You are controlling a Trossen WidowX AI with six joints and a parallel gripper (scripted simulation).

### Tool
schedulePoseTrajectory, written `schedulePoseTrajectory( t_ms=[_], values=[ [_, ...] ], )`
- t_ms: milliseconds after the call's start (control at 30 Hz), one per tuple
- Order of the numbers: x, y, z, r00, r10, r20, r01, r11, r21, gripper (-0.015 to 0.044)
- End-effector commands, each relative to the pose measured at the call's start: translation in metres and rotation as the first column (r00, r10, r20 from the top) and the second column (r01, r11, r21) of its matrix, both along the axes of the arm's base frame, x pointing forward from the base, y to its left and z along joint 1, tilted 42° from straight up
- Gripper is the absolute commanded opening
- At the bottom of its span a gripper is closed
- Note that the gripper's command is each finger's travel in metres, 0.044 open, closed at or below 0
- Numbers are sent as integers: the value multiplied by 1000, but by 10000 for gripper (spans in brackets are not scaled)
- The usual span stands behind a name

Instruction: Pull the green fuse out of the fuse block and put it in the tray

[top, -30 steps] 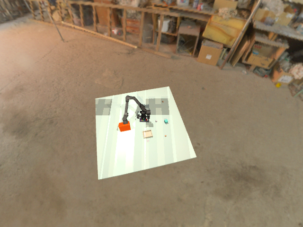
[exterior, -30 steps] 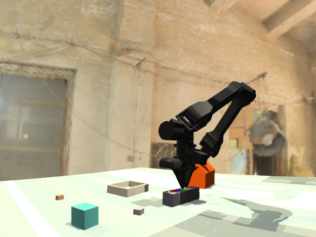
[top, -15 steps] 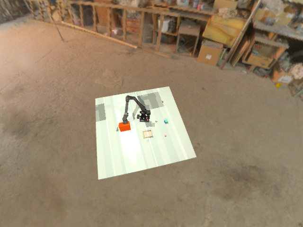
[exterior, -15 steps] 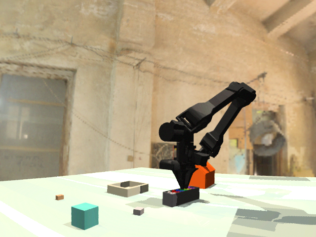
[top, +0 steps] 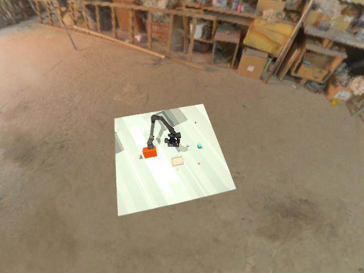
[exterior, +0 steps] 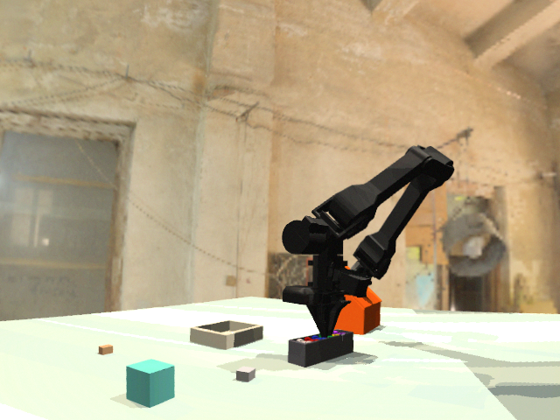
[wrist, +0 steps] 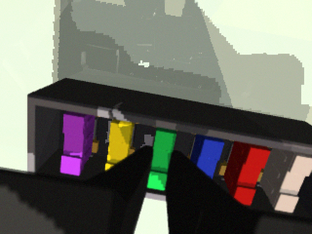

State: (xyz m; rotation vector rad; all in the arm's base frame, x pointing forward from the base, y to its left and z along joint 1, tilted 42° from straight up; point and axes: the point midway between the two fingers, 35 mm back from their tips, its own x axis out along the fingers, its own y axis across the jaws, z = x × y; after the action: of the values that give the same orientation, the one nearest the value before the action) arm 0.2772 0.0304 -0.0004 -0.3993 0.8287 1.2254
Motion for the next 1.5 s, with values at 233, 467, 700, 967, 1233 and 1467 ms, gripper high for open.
schedulePoseTrajectory(
  t_ms=[233, 467, 700, 967, 1233, 1467],
  values=[
    [0, -1, 1, 1000, 0, 0, 0, 1000, 0, 0],
    [0, -3, 3, 1000, 0, 0, 0, 1000, 0, 0],
    [0, -5, 5, 1000, -1, 0, 1, 1000, 0, 0],
    [0, -8, 8, 1000, -2, 0, 2, 1000, 0, 0],
    [-1, -11, 11, 1000, -2, 0, 2, 1000, 0, 0],
    [-1, -13, 14, 1000, -3, 0, 3, 1000, 0, 0]
  ],
)
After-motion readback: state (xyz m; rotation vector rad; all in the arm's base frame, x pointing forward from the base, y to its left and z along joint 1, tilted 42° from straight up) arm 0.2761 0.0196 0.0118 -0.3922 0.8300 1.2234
